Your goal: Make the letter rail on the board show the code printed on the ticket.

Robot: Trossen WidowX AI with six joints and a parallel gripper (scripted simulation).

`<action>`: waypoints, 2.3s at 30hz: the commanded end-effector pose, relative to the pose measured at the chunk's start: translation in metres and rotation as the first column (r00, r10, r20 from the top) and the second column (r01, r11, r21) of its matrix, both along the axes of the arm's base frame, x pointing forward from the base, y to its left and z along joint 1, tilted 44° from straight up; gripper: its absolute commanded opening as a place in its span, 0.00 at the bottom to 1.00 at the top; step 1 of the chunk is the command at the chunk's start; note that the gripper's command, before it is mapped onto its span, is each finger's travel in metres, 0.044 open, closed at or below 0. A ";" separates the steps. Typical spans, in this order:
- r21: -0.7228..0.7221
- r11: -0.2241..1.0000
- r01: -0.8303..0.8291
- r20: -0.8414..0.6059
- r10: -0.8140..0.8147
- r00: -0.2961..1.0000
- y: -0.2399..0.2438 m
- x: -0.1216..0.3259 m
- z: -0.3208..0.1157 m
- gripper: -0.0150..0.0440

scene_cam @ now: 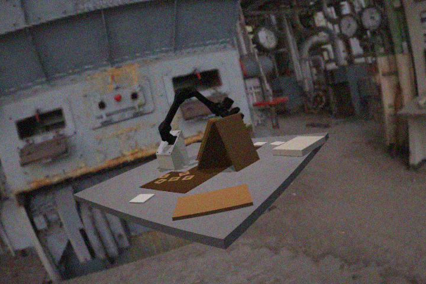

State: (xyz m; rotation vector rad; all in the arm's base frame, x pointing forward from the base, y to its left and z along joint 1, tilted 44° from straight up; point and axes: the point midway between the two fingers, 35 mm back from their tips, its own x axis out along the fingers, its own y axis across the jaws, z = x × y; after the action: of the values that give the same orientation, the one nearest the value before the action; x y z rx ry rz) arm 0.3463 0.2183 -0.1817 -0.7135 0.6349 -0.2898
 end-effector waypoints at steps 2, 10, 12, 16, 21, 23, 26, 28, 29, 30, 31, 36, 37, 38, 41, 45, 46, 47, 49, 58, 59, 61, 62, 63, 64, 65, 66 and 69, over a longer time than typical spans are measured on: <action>0.009 1.000 0.004 0.010 -0.004 1.000 0.001 0.001 0.003 0.25; 0.009 1.000 0.004 0.010 -0.004 1.000 0.001 0.001 0.003 0.25; 0.009 1.000 0.004 0.010 -0.004 1.000 0.001 0.001 0.003 0.25; 0.009 1.000 0.004 0.010 -0.004 1.000 0.001 0.001 0.003 0.25; 0.009 1.000 0.004 0.010 -0.004 1.000 0.001 0.001 0.003 0.25; 0.009 1.000 0.004 0.010 -0.004 1.000 0.001 0.001 0.003 0.25; 0.009 1.000 0.004 0.010 -0.004 1.000 0.001 0.001 0.003 0.25; 0.009 1.000 0.004 0.010 -0.004 1.000 0.001 0.001 0.003 0.25; 0.009 1.000 0.004 0.010 -0.004 1.000 0.001 0.001 0.003 0.25; 0.009 1.000 0.004 0.010 -0.004 1.000 0.001 0.001 0.003 0.25; 0.009 1.000 0.004 0.010 -0.004 1.000 0.001 0.001 0.003 0.25; 0.009 1.000 0.004 0.010 -0.004 1.000 0.001 0.001 0.003 0.25; 0.009 1.000 0.004 0.010 -0.004 1.000 0.001 0.001 0.003 0.25; 0.009 1.000 0.004 0.010 -0.004 1.000 0.001 0.001 0.003 0.25; 0.009 1.000 0.004 0.010 -0.004 1.000 0.001 0.001 0.003 0.25; 0.009 1.000 0.004 0.010 -0.004 1.000 0.001 0.001 0.003 0.25; 0.009 1.000 0.004 0.010 -0.004 1.000 0.001 0.001 0.003 0.25; 0.009 1.000 0.004 0.010 -0.004 1.000 0.001 0.001 0.003 0.25; 0.009 1.000 0.004 0.010 -0.004 1.000 0.001 0.001 0.003 0.25; 0.005 1.000 0.002 0.006 -0.002 1.000 -0.001 0.000 0.001 0.25; 0.005 1.000 0.002 0.007 -0.002 1.000 -0.001 0.000 0.001 0.25; 0.006 1.000 0.003 0.008 -0.003 1.000 -0.002 0.000 0.002 0.25; 0.007 1.000 0.003 0.008 -0.003 1.000 -0.002 0.000 0.002 0.25; 0.007 1.000 0.003 0.009 -0.003 1.000 -0.002 0.000 0.003 0.25; 0.007 1.000 0.003 0.009 -0.003 1.000 -0.003 0.000 0.003 0.25; 0.007 1.000 0.003 0.009 -0.003 1.000 -0.003 0.000 0.003 0.25; 0.008 1.000 0.003 0.009 -0.003 1.000 -0.003 0.000 0.004 0.25; 0.008 1.000 0.004 0.010 -0.004 1.000 -0.004 0.000 0.005 0.25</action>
State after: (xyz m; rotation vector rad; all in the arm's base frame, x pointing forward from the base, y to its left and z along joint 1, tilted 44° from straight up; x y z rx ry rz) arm 0.3444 0.2129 -0.1822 -0.7099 0.6355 -0.2942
